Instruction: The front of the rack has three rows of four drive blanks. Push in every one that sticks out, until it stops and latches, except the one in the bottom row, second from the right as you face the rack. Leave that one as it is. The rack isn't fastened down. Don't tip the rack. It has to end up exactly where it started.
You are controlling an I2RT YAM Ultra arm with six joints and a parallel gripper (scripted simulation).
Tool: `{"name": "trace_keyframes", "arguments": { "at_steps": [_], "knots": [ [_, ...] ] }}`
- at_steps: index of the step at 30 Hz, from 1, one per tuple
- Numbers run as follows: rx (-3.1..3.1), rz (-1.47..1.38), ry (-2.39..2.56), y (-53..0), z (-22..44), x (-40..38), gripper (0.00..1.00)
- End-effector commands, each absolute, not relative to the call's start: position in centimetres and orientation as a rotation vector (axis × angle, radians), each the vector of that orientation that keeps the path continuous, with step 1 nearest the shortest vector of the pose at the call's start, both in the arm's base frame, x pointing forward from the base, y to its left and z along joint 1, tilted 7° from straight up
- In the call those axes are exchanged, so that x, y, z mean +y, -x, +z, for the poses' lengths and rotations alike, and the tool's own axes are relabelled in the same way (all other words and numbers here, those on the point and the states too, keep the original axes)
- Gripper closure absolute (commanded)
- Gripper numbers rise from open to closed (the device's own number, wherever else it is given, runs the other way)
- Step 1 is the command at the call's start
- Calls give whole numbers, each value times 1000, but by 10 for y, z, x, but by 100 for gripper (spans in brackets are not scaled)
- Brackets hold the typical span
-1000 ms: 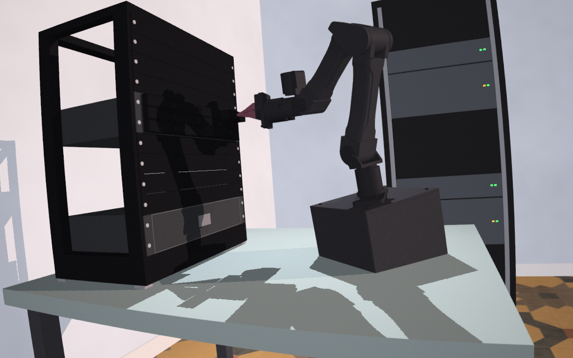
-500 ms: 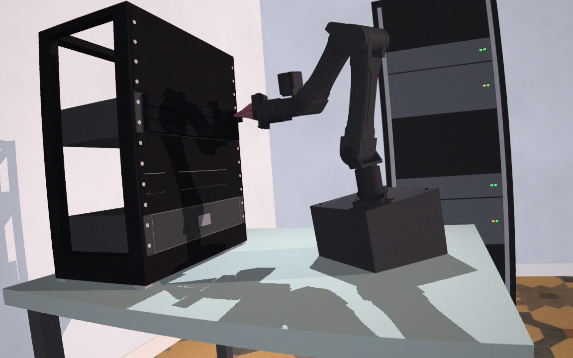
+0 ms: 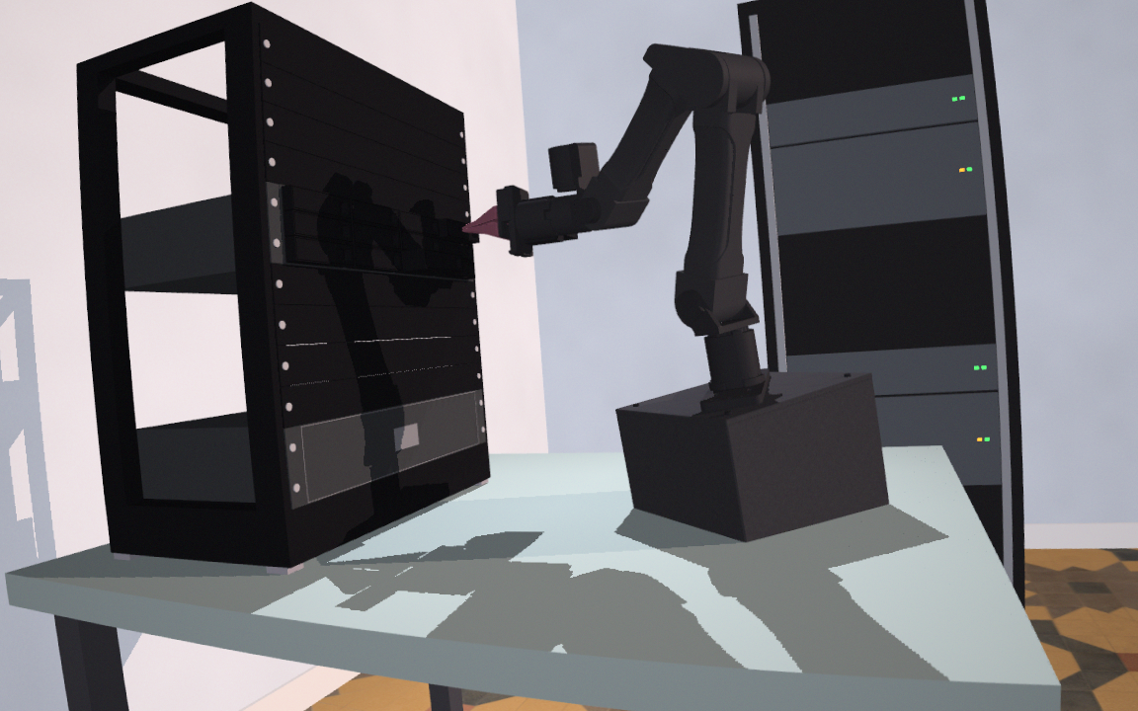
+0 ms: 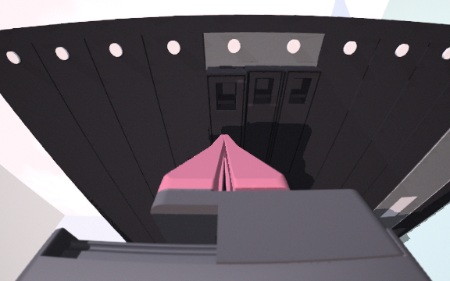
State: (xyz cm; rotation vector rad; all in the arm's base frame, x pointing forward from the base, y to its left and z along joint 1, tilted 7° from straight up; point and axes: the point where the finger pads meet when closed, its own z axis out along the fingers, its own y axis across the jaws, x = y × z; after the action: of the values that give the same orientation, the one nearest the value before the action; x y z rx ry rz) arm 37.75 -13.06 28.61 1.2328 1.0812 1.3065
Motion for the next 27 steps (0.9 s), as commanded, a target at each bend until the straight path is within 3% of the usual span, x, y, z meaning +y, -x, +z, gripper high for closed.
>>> {"name": "trace_keyframes", "arguments": {
  "at_steps": [1,27],
  "knots": [
    [1091,1300,-1223,-388,291,-130,100],
    [1092,1300,-1223,-394,288,-129,100]
  ]
}}
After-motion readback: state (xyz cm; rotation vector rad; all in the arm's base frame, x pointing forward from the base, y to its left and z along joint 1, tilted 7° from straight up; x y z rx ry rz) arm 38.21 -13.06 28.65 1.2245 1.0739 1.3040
